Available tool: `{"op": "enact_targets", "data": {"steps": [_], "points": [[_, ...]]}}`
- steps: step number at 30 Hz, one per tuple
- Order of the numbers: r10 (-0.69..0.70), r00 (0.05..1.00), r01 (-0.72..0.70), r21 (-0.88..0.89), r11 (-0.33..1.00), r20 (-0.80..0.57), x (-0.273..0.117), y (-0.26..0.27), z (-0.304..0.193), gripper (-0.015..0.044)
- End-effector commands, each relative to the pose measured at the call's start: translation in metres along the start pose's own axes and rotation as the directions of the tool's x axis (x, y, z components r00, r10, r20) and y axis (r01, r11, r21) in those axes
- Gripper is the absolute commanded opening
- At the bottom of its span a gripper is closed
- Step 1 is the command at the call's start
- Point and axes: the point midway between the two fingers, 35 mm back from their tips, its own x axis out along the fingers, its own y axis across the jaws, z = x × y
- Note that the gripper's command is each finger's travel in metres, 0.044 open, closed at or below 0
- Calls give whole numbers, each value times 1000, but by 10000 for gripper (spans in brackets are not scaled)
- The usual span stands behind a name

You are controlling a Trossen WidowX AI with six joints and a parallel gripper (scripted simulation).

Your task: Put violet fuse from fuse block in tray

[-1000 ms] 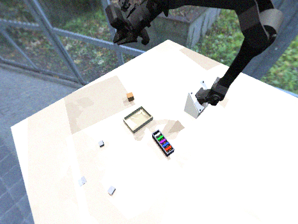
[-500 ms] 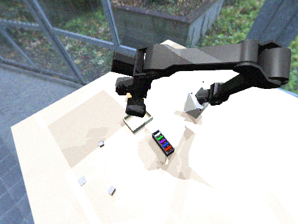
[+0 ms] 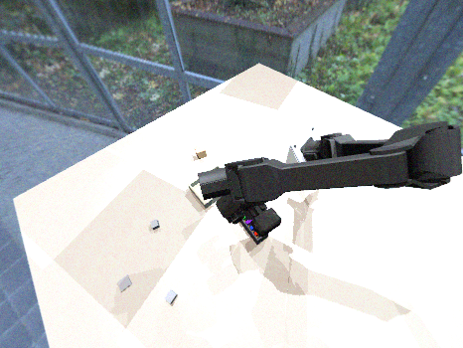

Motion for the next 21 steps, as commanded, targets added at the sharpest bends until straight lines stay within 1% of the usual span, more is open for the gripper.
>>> {"op": "enact_targets", "data": {"steps": [1,21], "points": [[5,1000,-5,-28,1000,-4,0,9,-2,74],[5,1000,-5,-28,1000,-4,17,9,-1,74]]}}
